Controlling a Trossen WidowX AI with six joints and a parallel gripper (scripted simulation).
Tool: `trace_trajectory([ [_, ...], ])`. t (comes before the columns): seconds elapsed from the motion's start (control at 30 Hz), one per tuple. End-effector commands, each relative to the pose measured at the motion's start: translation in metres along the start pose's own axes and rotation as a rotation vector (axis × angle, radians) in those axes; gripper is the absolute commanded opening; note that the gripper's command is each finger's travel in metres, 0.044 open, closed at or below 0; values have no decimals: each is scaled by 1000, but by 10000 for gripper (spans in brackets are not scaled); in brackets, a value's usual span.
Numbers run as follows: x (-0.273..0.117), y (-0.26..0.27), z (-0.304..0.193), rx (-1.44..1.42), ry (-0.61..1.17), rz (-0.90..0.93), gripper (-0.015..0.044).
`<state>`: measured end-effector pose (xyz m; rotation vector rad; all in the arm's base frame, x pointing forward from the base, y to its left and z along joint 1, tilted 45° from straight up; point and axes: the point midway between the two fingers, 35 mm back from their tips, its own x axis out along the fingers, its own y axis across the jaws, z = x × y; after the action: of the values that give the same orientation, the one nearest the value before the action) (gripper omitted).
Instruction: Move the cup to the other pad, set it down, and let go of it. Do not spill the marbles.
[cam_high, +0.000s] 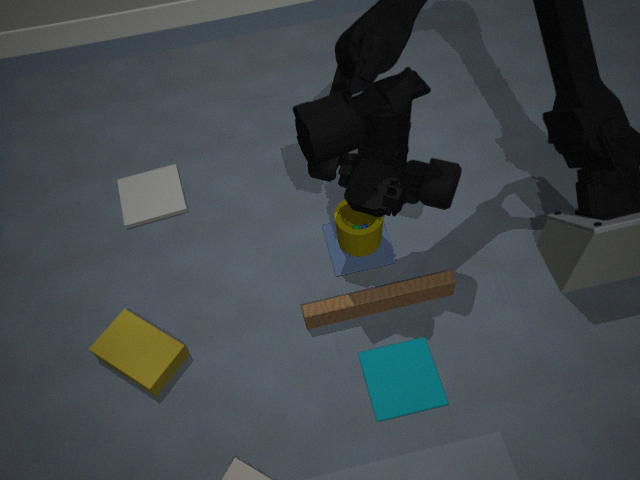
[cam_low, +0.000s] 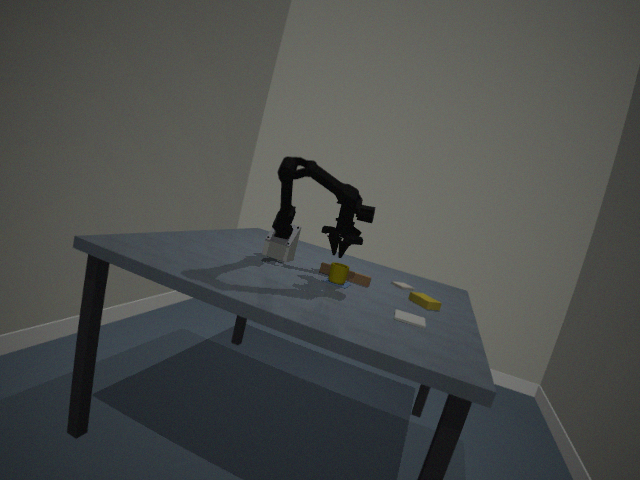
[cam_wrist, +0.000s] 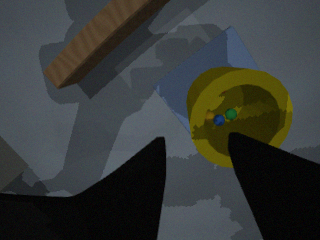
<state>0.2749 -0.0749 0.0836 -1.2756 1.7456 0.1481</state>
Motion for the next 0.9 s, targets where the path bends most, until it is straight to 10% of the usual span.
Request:
trace_trajectory([
  [0.0, 0, -4, -1, -55, 35, 0, 167],
  [0.87, 32, -4, -1, -55, 34, 1, 167],
])
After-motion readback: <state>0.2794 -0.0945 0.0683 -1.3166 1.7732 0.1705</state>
